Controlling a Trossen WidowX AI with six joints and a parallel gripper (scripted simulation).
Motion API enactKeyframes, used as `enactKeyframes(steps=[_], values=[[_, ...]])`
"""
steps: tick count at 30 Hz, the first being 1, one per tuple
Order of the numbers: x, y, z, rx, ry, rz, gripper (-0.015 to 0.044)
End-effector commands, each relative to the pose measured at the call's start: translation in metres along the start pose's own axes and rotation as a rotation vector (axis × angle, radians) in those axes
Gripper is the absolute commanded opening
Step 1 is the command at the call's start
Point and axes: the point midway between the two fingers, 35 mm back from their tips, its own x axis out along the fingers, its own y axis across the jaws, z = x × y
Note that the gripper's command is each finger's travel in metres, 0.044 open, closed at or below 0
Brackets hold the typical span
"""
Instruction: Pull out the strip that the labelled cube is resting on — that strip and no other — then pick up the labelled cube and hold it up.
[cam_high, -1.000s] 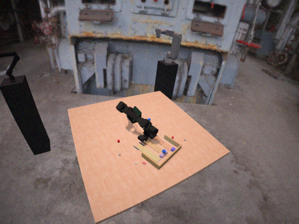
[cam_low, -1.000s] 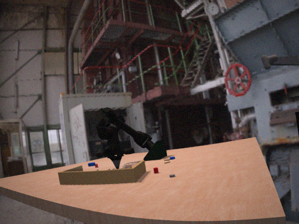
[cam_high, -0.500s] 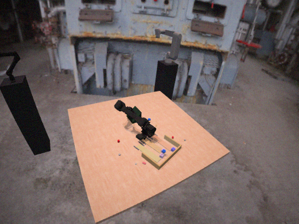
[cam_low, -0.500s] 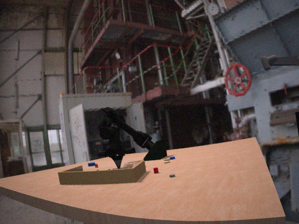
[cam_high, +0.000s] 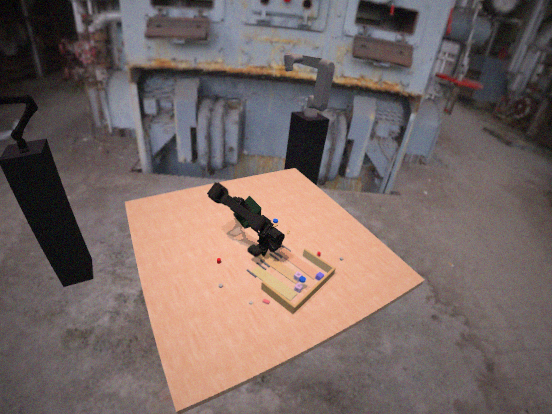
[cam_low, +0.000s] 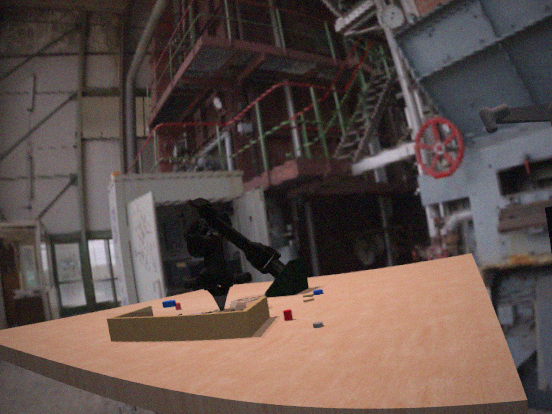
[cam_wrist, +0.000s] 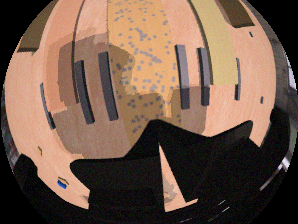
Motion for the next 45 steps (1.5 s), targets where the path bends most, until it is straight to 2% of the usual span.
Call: enactKeyframes(steps=[1,45], values=[[0.005,0.001,-0.012,-0.014,0.021,-0.001,0.0000],[0.004,0.002,-0.077,-0.016,0.023,-0.001,0.0000]])
